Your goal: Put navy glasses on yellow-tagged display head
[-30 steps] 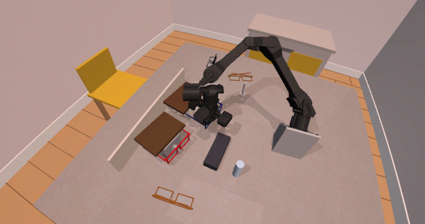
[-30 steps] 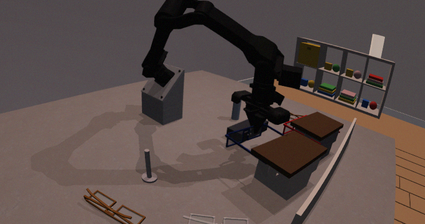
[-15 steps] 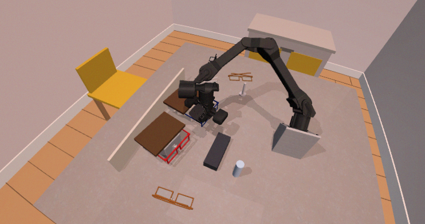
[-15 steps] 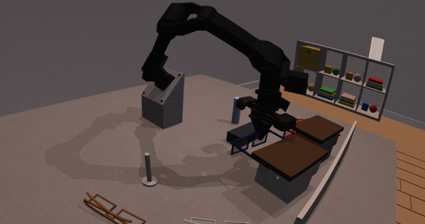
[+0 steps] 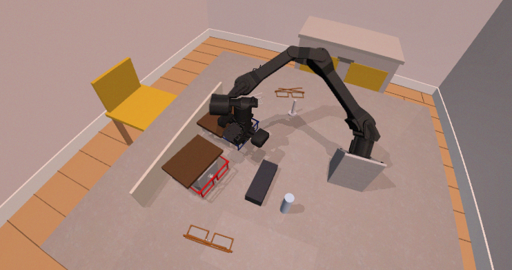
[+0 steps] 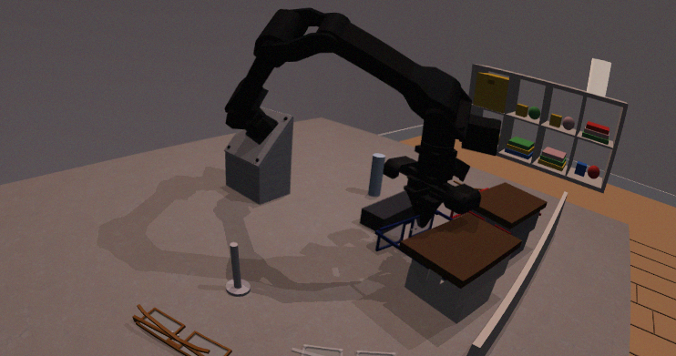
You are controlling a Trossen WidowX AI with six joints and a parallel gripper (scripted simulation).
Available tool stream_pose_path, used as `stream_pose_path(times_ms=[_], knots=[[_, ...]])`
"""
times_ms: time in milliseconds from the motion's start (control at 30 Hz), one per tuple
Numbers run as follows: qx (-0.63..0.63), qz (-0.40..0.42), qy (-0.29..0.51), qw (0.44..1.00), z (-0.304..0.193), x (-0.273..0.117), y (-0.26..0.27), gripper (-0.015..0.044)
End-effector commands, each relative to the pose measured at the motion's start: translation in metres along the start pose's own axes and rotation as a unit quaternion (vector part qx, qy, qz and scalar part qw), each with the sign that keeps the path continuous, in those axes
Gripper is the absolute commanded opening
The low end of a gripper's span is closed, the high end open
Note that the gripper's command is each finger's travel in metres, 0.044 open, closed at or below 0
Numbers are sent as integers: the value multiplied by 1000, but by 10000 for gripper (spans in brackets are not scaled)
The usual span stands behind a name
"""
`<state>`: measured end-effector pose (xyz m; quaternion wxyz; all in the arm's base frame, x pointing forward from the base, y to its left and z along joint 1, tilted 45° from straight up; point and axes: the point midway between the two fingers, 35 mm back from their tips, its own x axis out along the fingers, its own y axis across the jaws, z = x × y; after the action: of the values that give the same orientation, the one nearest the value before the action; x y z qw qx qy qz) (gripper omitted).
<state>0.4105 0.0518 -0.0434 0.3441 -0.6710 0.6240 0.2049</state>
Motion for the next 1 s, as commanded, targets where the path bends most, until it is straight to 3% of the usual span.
stream_pose_path(times_ms=[0, 967], knots=[[-4, -1, 2, 1000, -1, -1, -7, 0], [-3, -2, 2, 1000, -1, 1, -30, 0]])
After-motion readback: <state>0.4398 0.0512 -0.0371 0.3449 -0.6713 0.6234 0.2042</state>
